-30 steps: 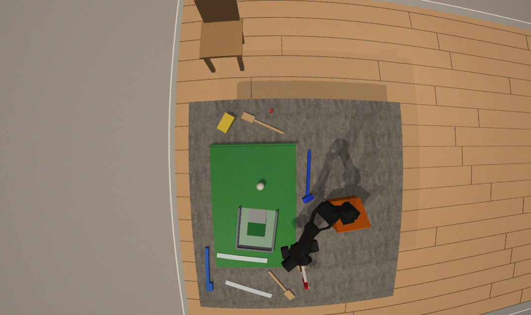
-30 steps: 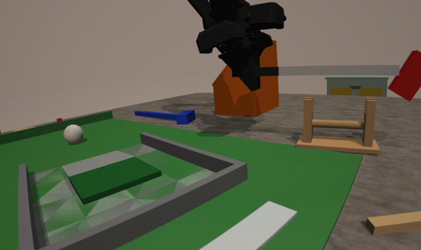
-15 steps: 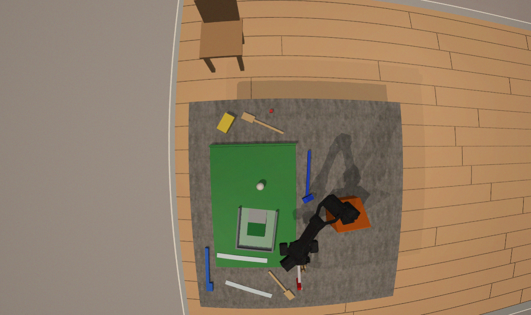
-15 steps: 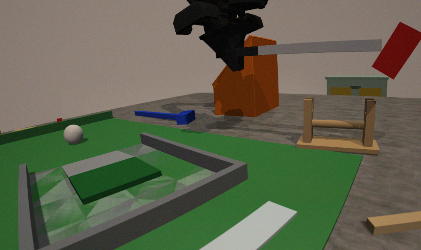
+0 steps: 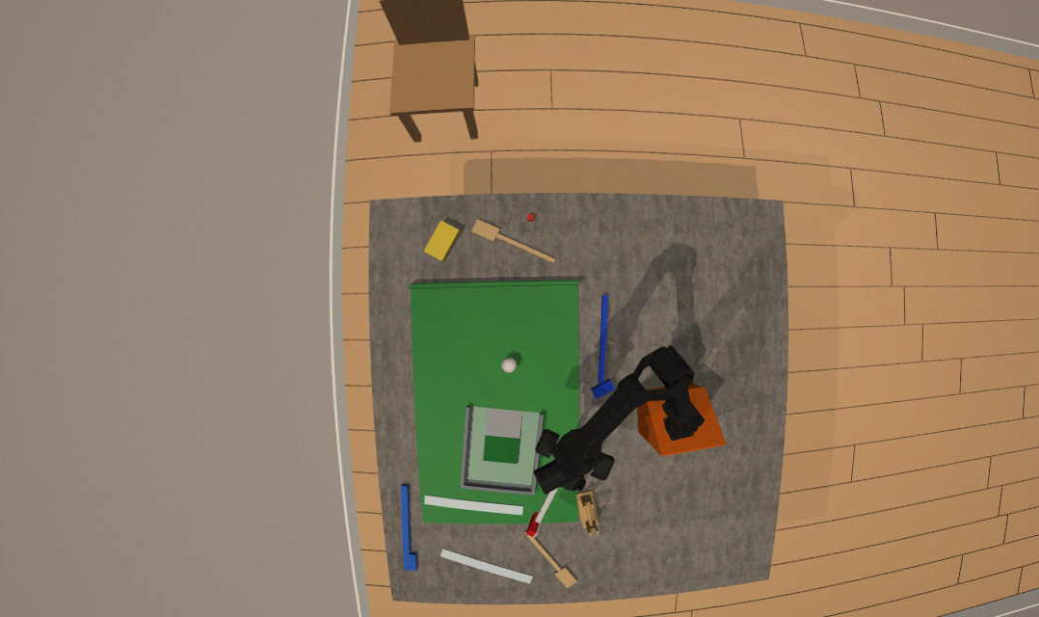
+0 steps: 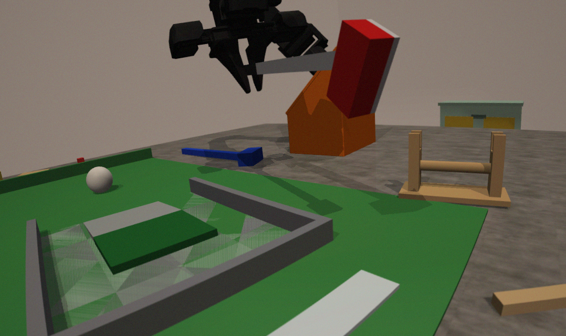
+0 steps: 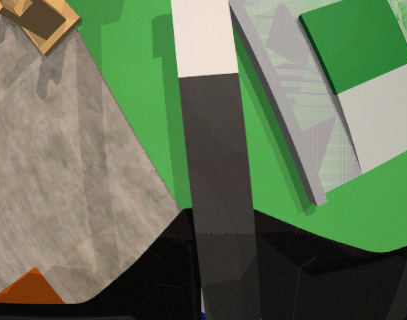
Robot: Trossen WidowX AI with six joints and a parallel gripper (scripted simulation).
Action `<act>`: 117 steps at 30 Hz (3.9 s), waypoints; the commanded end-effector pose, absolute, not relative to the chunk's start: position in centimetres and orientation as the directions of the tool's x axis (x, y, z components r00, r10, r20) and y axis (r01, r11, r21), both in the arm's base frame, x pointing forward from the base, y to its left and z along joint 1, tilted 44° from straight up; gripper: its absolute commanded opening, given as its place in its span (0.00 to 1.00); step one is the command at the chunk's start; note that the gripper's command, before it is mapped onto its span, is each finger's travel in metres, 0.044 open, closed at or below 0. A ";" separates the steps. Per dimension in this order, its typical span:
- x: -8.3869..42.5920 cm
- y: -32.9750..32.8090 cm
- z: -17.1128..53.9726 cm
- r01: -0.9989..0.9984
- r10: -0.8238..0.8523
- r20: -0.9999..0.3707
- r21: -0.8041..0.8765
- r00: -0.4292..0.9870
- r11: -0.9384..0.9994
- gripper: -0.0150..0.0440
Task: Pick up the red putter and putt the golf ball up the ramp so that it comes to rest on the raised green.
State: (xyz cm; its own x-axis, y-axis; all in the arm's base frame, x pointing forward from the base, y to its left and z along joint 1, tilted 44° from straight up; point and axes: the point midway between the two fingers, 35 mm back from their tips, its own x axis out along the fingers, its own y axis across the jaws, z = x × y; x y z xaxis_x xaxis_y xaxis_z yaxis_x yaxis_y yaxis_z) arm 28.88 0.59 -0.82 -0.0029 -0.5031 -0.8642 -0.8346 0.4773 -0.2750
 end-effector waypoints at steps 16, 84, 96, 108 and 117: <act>26.8 -8.1 8.2 -0.339 -0.584 -0.812 -0.555 0.022 0.759 0.25; 19.8 -19.6 11.1 0.261 -0.695 -0.718 -0.678 -0.031 0.688 0.25; 19.3 -21.7 12.7 0.257 -0.695 -0.718 -0.677 -0.025 0.690 0.25; 19.3 -21.6 12.4 0.254 -0.691 -0.722 -0.674 -0.030 0.694 0.25; 22.6 -13.7 4.6 0.257 -0.682 -0.731 -0.664 -0.028 0.702 0.25</act>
